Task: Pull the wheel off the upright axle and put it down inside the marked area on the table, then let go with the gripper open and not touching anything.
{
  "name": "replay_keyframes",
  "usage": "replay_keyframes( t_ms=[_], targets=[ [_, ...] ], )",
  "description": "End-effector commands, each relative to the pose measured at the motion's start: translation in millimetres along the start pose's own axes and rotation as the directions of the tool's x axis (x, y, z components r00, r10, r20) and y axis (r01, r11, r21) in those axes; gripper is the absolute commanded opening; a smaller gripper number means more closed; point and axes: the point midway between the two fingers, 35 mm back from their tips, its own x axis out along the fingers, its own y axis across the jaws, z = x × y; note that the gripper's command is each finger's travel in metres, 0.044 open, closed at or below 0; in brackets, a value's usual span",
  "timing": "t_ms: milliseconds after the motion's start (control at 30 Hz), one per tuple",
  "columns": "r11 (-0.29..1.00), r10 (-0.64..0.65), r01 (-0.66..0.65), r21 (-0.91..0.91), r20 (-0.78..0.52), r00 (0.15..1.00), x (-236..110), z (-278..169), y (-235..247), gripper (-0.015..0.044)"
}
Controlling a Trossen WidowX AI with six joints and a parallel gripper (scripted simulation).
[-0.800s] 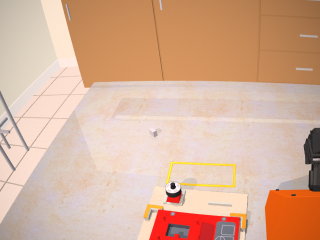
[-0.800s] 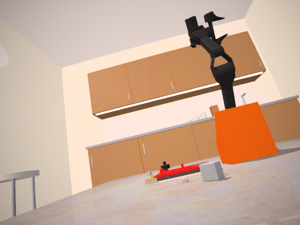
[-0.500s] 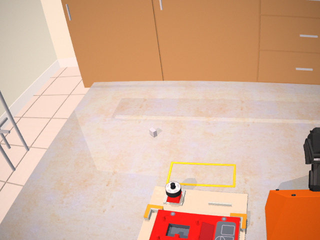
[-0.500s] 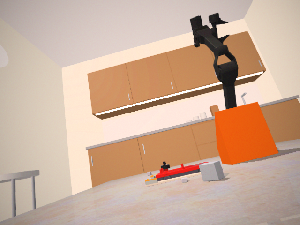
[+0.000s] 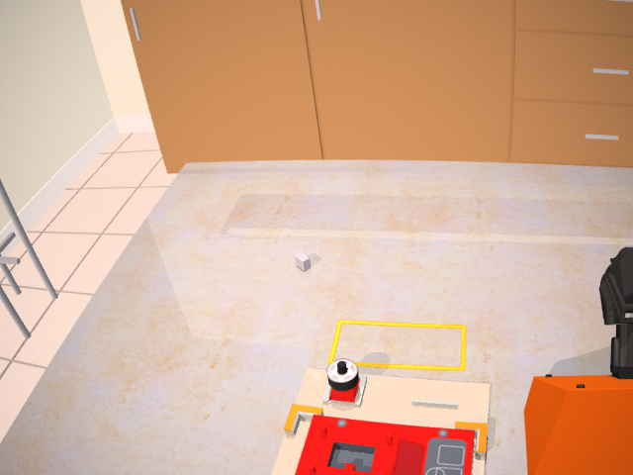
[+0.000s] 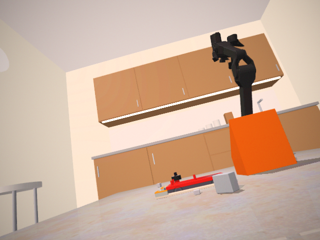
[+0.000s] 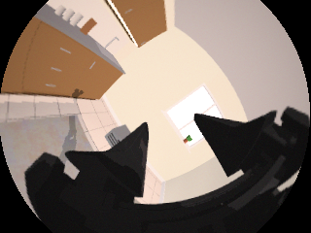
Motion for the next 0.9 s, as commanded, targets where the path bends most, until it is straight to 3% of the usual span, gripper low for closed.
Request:
replay_keyframes(
  t_ms=[0, 467, 867],
  targets=[
    [0.999, 0.03, -0.029, -0.033, 0.043, 0.999, 9, 9, 11, 0.03],
    [0.946, 0.311, -0.289, -0.149, 0.155, 0.938, 55, 77, 127, 0.03],
    [0.864, 0.501, -0.473, -0.174, 0.198, 0.843, 53, 119, 220, 0.03]
  ],
)
